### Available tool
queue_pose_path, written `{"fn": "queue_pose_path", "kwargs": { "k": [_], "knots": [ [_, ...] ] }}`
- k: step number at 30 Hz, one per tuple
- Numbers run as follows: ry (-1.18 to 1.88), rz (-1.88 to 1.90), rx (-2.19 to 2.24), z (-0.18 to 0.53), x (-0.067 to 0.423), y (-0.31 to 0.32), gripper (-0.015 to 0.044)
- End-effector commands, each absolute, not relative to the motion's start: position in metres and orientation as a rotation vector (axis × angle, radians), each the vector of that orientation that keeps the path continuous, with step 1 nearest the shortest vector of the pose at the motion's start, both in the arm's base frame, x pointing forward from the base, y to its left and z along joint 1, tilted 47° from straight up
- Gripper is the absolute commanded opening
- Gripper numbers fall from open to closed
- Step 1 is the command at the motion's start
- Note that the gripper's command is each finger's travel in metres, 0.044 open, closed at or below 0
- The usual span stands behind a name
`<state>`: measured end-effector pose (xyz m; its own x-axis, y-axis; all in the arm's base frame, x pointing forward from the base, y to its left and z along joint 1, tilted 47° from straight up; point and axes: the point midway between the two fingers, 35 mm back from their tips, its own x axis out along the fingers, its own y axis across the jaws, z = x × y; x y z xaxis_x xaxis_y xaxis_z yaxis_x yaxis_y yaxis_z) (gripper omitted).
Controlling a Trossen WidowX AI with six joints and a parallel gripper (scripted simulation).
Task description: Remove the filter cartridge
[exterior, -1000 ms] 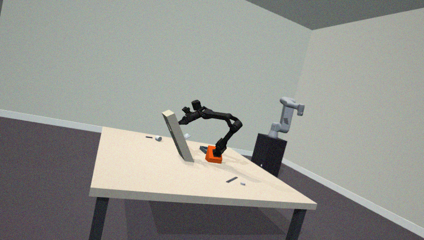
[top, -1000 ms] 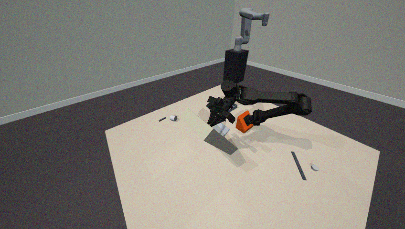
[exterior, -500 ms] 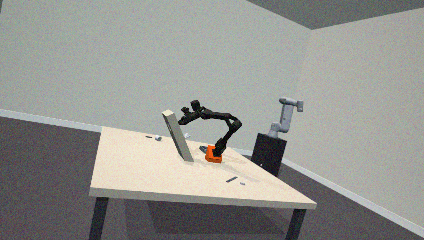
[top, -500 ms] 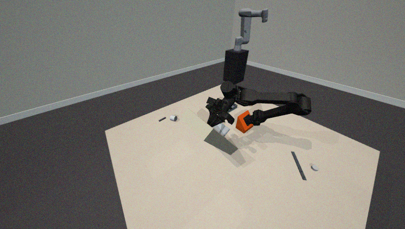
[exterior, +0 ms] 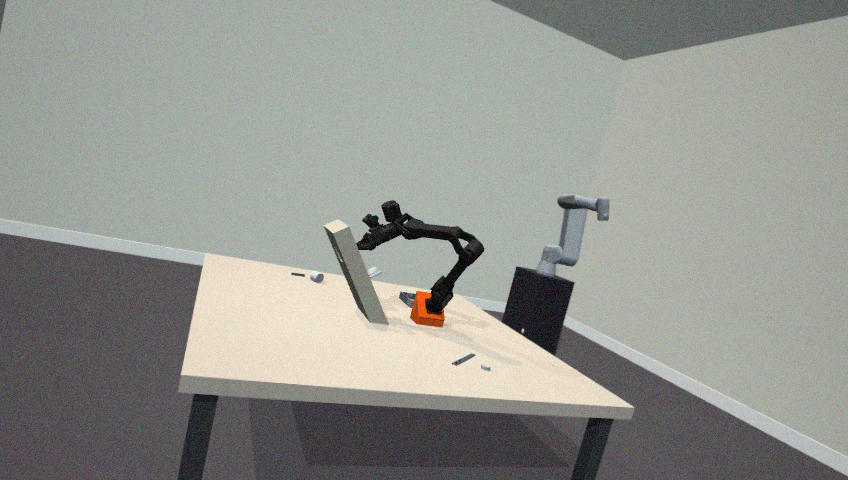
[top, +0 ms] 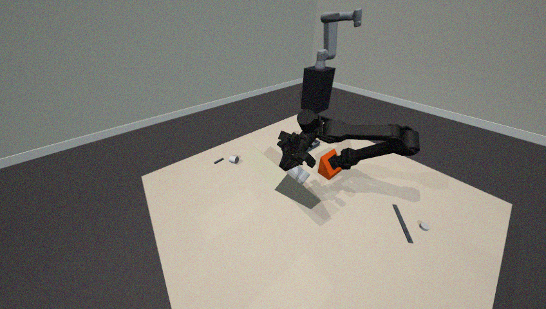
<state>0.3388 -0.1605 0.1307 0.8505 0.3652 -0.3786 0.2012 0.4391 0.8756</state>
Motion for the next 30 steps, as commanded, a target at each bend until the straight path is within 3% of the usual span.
{"fn": "queue_pose_path", "kwargs": {
  "k": [1, 30],
  "knots": [
    [0.576, 0.11, 1.127, 0.1308, 0.3393, -0.1599, 0.0],
    [0.449, 0.332, 0.223, 0.1282, 0.3435, -0.1585, 0.0]
  ]
}}
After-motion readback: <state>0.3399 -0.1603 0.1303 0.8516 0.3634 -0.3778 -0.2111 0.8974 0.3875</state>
